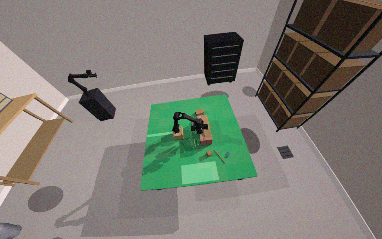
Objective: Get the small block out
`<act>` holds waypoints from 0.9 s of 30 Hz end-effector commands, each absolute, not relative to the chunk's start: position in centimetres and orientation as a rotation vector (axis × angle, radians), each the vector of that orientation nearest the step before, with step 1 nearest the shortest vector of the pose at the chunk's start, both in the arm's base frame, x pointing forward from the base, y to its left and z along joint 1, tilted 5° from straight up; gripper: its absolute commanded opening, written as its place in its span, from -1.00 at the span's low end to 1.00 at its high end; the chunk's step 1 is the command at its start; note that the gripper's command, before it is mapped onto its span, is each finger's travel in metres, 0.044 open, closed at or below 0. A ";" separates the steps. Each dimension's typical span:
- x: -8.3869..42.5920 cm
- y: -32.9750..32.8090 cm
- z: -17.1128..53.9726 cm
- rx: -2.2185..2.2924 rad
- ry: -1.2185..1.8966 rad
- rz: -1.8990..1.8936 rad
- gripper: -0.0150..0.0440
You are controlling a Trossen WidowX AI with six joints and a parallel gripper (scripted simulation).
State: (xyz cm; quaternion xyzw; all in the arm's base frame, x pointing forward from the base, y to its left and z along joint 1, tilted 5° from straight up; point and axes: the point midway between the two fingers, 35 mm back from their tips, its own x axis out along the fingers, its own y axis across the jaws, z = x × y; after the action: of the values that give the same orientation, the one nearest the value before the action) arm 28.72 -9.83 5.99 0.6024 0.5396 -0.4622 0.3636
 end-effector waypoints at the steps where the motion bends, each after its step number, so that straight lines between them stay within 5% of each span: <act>1: 28.6 -9.7 5.3 1.551 1.397 -1.184 0.86; 27: 27.9 -9.8 1.0 1.551 1.397 -1.184 0.86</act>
State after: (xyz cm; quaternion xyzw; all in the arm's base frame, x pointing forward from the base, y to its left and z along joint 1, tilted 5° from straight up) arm 28.14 -9.88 1.58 0.6029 0.5398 -0.4617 0.3633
